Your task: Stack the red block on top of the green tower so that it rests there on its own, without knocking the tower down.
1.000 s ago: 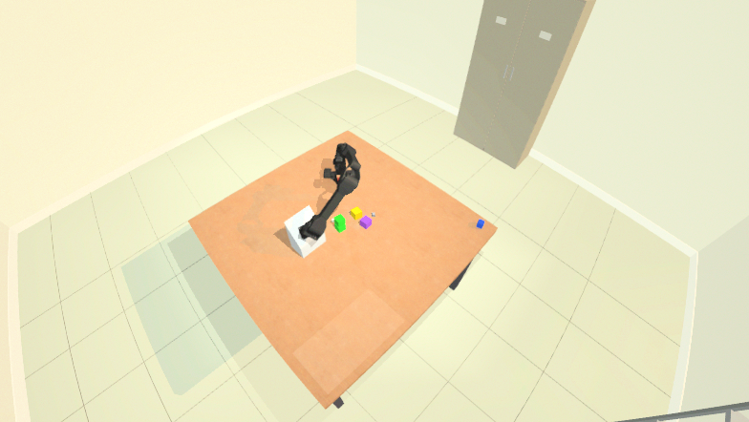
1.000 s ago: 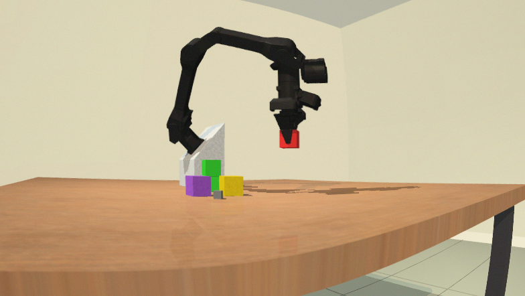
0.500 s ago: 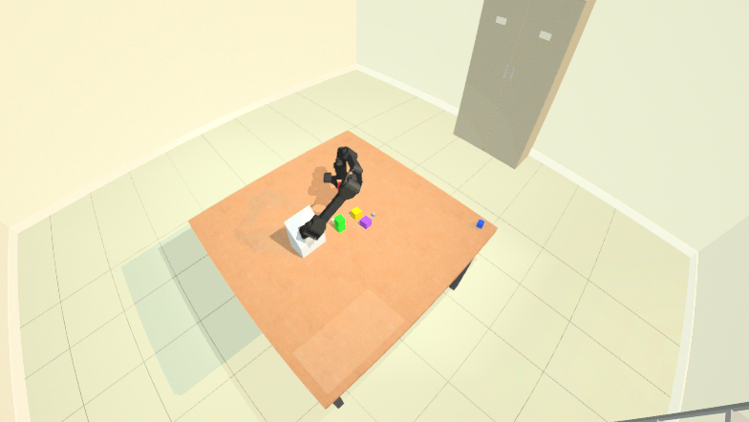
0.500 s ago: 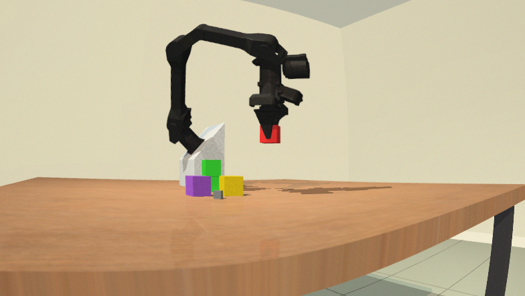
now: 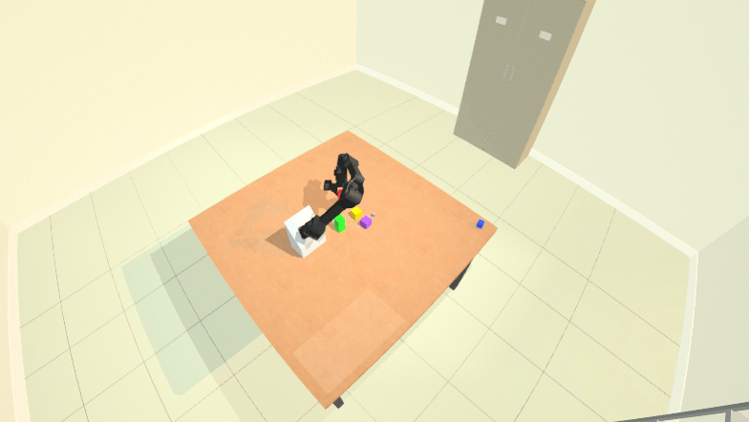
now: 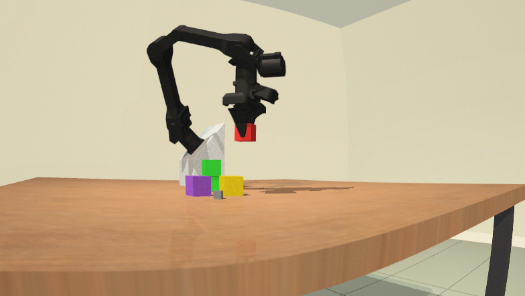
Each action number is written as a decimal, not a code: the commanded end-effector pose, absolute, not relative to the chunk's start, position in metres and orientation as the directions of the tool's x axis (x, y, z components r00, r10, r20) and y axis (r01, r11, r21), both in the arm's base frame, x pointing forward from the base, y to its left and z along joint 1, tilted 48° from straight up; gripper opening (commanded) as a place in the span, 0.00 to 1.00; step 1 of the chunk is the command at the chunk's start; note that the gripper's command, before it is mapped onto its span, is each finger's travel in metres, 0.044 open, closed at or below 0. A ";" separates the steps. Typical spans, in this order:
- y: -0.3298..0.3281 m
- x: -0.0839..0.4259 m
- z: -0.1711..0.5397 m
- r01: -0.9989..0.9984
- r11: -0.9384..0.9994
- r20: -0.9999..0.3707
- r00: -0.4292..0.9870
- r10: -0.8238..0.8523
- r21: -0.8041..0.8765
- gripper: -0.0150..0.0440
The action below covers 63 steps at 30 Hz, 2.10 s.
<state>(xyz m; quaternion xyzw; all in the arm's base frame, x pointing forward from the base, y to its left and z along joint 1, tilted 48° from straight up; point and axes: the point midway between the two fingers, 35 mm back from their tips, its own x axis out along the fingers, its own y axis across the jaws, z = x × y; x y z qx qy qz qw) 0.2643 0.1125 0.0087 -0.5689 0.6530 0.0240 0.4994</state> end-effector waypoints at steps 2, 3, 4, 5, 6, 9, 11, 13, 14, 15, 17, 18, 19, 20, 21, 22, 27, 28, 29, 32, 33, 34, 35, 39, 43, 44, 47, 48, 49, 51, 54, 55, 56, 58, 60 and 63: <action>0.097 0.250 0.019 -0.769 0.346 -0.675 0.149 -0.722 -0.538 0.25; 0.094 0.247 0.021 -0.768 0.345 -0.675 0.149 -0.722 -0.539 0.25; 0.091 0.245 0.023 -0.768 0.345 -0.675 0.149 -0.723 -0.539 0.25; 0.088 0.242 0.024 -0.768 0.345 -0.675 0.150 -0.723 -0.540 0.25; 0.085 0.239 0.026 -0.767 0.345 -0.675 0.150 -0.723 -0.540 0.25; 0.077 0.230 0.030 -0.767 0.345 -0.674 0.151 -0.723 -0.542 0.25; 0.071 0.225 0.033 -0.766 0.345 -0.674 0.152 -0.723 -0.542 0.25; 0.066 0.219 0.035 -0.766 0.344 -0.673 0.152 -0.724 -0.543 0.25; 0.063 0.216 0.036 -0.766 0.344 -0.673 0.153 -0.724 -0.544 0.25; 0.060 0.213 0.037 -0.765 0.344 -0.673 0.153 -0.724 -0.544 0.25; 0.054 0.207 0.039 -0.765 0.344 -0.672 0.153 -0.724 -0.545 0.25; 0.052 0.204 0.040 -0.765 0.344 -0.672 0.154 -0.724 -0.545 0.25; 0.049 0.201 0.040 -0.764 0.344 -0.672 0.154 -0.724 -0.546 0.25; 0.047 0.198 0.041 -0.764 0.344 -0.672 0.154 -0.724 -0.546 0.25; 0.045 0.197 0.041 -0.764 0.344 -0.672 0.154 -0.724 -0.546 0.25; 0.045 0.196 0.041 -0.764 0.344 -0.672 0.155 -0.724 -0.546 0.25; 0.042 0.197 0.038 -0.764 0.344 -0.672 0.155 -0.724 -0.546 0.25; 0.040 0.197 0.037 -0.764 0.344 -0.672 0.155 -0.724 -0.546 0.25; 0.038 0.198 0.035 -0.764 0.344 -0.672 0.155 -0.724 -0.546 0.25; 0.030 0.200 0.027 -0.764 0.343 -0.672 0.155 -0.724 -0.546 0.25; 0.027 0.200 0.024 -0.764 0.343 -0.671 0.155 -0.725 -0.547 0.25; 0.024 0.201 0.022 -0.764 0.343 -0.671 0.155 -0.725 -0.547 0.25; 0.022 0.201 0.021 -0.764 0.343 -0.671 0.155 -0.725 -0.547 0.25; 0.022 0.201 0.020 -0.763 0.343 -0.671 0.155 -0.725 -0.547 0.25; 0.022 0.201 0.020 -0.763 0.343 -0.671 0.155 -0.725 -0.547 0.25; 0.022 0.201 0.020 -0.763 0.343 -0.671 0.155 -0.725 -0.547 0.25; 0.022 0.201 0.020 -0.763 0.343 -0.671 0.155 -0.725 -0.547 0.25; 0.022 0.201 0.020 -0.763 0.343 -0.671 0.155 -0.725 -0.547 0.25; 0.022 0.201 0.020 -0.763 0.343 -0.671 0.155 -0.725 -0.547 0.25; 0.022 0.201 0.020 -0.763 0.343 -0.671 0.155 -0.725 -0.547 0.25; 0.022 0.201 0.020 -0.763 0.343 -0.671 0.155 -0.725 -0.547 0.25; 0.021 0.201 0.020 -0.763 0.343 -0.671 0.155 -0.725 -0.547 0.25; 0.021 0.201 0.020 -0.763 0.343 -0.671 0.155 -0.725 -0.547 0.25; 0.021 0.201 0.020 -0.763 0.343 -0.671 0.155 -0.725 -0.547 0.25; 0.021 0.201 0.019 -0.763 0.343 -0.671 0.155 -0.725 -0.547 0.25; 0.021 0.201 0.019 -0.763 0.343 -0.671 0.155 -0.725 -0.547 0.25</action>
